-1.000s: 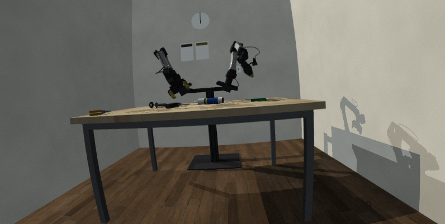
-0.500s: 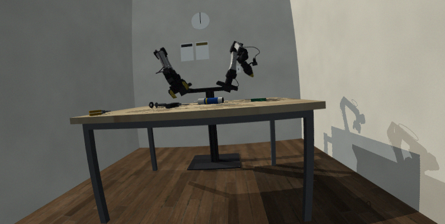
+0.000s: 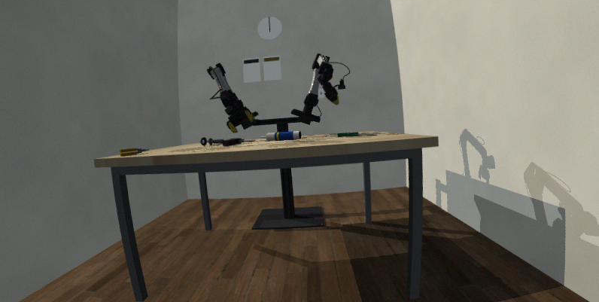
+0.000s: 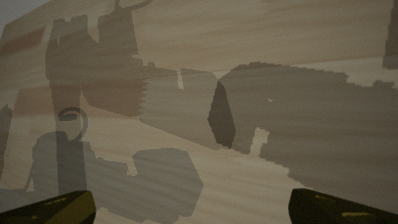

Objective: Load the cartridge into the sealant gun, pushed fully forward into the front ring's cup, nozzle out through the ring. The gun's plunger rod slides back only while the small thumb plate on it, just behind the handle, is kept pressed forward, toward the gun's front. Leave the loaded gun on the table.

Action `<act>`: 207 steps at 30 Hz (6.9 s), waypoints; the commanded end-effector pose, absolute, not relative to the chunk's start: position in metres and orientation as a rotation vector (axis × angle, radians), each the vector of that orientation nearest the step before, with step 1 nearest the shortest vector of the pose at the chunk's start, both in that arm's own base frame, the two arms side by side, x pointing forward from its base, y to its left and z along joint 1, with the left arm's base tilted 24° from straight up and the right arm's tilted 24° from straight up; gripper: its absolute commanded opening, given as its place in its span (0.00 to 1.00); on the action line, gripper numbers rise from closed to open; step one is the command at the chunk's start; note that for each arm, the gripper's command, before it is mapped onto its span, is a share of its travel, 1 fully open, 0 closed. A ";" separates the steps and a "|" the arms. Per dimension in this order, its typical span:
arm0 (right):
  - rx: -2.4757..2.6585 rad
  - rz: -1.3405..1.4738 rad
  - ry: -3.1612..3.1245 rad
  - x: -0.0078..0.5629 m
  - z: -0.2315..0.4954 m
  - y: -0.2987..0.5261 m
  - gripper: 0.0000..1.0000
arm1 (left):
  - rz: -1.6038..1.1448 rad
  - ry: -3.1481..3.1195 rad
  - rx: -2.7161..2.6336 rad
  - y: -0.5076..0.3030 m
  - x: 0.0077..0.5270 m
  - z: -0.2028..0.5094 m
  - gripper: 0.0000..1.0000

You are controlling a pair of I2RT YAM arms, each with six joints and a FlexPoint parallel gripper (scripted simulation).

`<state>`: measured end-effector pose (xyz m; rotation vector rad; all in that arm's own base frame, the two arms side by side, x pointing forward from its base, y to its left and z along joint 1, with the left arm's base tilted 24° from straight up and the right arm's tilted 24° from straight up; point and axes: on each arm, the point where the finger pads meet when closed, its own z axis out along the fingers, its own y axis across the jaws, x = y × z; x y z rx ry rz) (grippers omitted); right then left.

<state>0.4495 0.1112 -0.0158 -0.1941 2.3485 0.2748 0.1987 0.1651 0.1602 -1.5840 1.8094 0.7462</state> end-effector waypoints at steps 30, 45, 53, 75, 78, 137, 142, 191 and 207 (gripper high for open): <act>0.070 0.019 2.654 0.361 -0.036 0.072 0.91 | 0.270 2.137 -1.576 0.036 0.352 0.100 0.62; 0.129 -0.081 2.713 0.332 -0.035 0.061 0.91 | 0.149 2.265 -1.572 -0.029 0.384 0.064 0.62; 0.161 -0.136 2.741 0.318 -0.035 0.054 0.91 | 0.106 2.332 -1.575 -0.061 0.393 0.044 0.62; 0.269 -0.363 2.818 0.266 -0.032 0.024 0.91 | -0.021 2.551 -1.609 -0.177 0.397 -0.028 0.62; 0.284 -0.402 2.826 0.257 -0.030 0.019 0.91 | -0.034 2.587 -1.616 -0.196 0.393 -0.041 0.62; 0.321 -0.512 2.855 0.238 -0.057 -0.006 0.91 | -0.083 2.680 -1.619 -0.248 0.382 -0.068 0.62; 0.320 -0.515 2.861 0.238 -0.067 -0.011 0.91 | -0.083 2.680 -1.619 -0.248 0.382 -0.068 0.62; 0.319 -0.546 2.854 0.244 -0.084 -0.020 0.60 | -0.083 2.680 -1.619 -0.248 0.382 -0.068 0.62; 0.321 -0.520 2.848 0.247 -0.084 -0.018 0.17 | -0.083 2.680 -1.619 -0.248 0.382 -0.068 0.62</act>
